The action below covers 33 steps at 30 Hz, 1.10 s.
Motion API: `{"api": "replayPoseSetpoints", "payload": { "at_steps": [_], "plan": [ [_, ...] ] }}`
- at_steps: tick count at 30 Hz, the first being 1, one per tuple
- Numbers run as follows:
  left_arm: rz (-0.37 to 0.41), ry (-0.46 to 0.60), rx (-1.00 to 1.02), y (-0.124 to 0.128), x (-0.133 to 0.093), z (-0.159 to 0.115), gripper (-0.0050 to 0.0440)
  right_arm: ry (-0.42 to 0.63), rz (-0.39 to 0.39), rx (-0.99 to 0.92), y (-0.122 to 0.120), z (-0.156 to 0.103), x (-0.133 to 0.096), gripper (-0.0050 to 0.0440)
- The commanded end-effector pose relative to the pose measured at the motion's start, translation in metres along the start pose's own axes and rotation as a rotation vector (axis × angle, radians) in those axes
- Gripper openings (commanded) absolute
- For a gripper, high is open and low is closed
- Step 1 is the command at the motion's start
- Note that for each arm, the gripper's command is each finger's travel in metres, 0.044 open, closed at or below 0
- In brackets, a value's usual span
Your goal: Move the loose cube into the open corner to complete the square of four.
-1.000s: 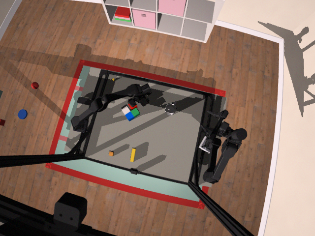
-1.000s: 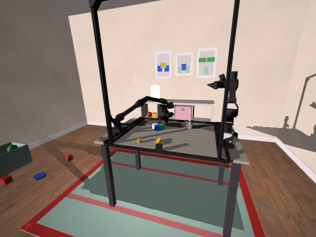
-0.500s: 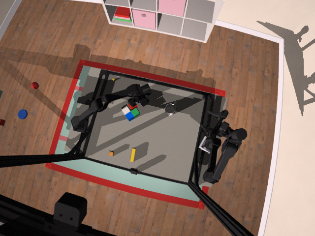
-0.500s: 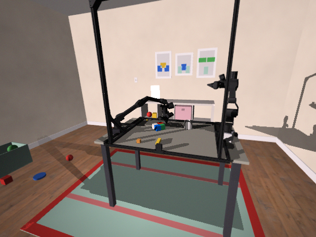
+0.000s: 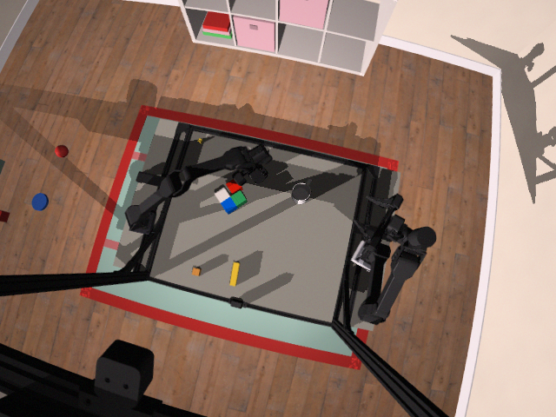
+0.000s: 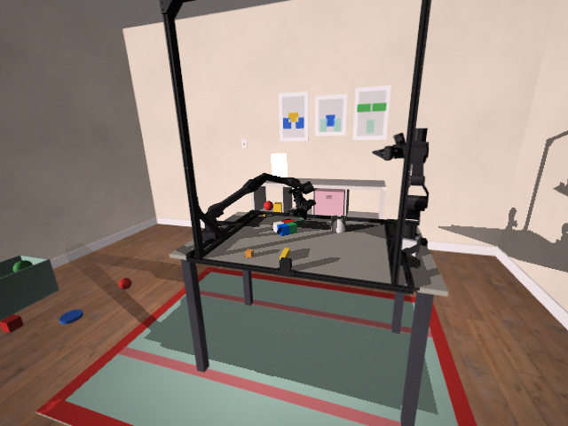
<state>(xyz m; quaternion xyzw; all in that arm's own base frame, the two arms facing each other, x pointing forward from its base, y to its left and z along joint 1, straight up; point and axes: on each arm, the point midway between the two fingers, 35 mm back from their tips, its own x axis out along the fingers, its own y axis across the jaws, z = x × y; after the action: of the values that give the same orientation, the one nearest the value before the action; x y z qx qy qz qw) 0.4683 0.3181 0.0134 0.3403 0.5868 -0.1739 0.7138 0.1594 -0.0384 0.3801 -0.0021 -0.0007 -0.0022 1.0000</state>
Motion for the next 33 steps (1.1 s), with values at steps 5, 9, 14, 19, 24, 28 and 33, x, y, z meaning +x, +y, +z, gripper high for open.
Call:
{"api": "replayPoseSetpoints", "payload": {
  "at_steps": [5, 9, 14, 19, 24, 28, 33],
  "plan": [
    [0.01, -0.003, 0.002, 0.003, 0.007, -0.001, 0.0, 0.0, 0.004, 0.005, 0.001, 0.0, 0.0, 0.04],
    [0.01, -0.003, 0.002, 0.003, 0.007, -0.001, 0.0, 0.0, 0.004, 0.005, 0.001, 0.0, 0.0, 0.04],
    [0.01, -0.003, 0.002, 0.003, 0.007, -0.001, 0.0, 0.0, 0.004, 0.005, 0.001, 0.0, 0.0, 0.04],
    [0.014, -0.004, 0.002, 0.004, 0.003, 0.0, 0.0, 0.0, 0.004, 0.005, 0.001, 0.0, 0.0, 0.04],
    [0.056, -0.013, 0.002, 0.013, -0.038, 0.003, 0.0, 0.0, 0.004, 0.005, 0.001, 0.0, 0.0, 0.04],
    [0.056, -0.013, 0.002, 0.013, -0.038, 0.003, 0.0, 0.0, 0.004, 0.005, 0.001, 0.0, 0.0, 0.04],
    [0.056, -0.013, 0.002, 0.013, -0.038, 0.003, 0.0, 0.0, 0.004, 0.005, 0.001, 0.0, 0.0, 0.04]
  ]
}}
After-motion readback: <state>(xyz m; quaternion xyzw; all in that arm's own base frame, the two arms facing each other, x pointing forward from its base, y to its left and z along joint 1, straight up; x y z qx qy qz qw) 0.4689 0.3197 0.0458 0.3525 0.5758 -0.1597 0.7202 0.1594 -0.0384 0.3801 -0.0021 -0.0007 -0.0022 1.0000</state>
